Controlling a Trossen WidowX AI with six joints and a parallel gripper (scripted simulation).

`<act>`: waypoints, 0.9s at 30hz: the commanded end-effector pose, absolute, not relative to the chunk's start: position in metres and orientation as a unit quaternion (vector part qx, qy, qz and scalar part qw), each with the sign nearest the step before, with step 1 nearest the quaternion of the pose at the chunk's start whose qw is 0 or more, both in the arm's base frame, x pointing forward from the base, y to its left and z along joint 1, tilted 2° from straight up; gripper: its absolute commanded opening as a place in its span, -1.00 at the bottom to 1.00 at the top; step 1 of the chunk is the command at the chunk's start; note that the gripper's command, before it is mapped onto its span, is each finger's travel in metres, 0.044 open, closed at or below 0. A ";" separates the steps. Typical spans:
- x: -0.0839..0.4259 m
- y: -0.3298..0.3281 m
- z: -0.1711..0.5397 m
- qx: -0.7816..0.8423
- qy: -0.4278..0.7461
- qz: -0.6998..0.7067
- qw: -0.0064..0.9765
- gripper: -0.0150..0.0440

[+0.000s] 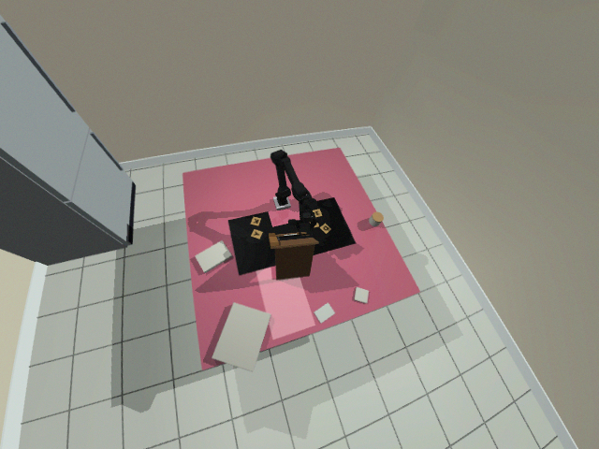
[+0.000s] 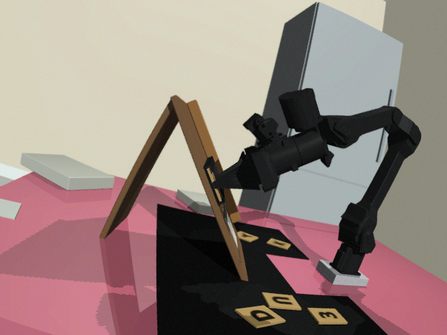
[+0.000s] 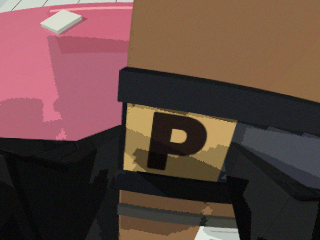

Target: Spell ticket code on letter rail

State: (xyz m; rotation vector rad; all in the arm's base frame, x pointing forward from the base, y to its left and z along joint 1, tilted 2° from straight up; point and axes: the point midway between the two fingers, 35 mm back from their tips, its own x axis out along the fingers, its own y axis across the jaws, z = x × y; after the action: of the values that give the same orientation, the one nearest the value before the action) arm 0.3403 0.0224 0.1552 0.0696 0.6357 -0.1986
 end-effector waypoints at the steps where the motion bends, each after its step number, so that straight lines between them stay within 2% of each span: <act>1: 0.340 0.020 0.157 0.034 0.309 -0.095 0.946 -0.49; 27: 0.336 0.006 0.158 0.034 0.309 -0.095 0.946 -0.49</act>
State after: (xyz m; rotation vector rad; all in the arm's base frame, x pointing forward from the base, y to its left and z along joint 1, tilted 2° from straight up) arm 0.3370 0.0072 0.1565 0.0689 0.6349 -0.1990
